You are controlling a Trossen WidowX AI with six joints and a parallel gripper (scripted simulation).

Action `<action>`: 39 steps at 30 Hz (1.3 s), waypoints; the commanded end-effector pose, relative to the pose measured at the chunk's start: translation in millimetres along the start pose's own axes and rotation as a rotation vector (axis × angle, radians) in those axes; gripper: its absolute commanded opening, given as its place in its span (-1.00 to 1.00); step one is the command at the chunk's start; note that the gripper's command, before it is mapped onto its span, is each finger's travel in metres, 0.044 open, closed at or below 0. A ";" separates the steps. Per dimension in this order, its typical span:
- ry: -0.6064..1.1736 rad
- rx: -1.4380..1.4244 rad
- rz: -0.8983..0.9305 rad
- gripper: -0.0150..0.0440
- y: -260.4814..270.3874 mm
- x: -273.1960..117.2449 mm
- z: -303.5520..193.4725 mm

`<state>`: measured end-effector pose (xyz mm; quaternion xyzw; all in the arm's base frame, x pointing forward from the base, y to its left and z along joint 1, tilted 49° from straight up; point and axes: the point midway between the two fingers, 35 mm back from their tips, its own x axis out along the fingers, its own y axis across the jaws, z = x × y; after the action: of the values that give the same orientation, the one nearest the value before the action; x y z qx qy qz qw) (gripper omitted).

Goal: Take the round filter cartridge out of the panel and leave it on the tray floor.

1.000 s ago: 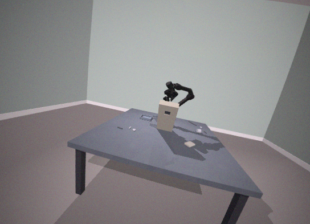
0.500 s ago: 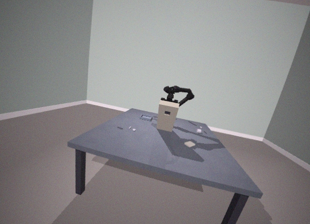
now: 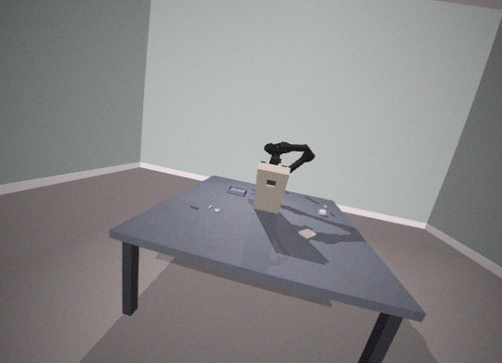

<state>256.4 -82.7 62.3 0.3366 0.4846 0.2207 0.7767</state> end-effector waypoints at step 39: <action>-0.001 -0.001 0.004 -0.46 1.6 29.6 7.7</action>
<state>271.1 -59.4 44.5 0.3417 0.4852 0.2224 0.7735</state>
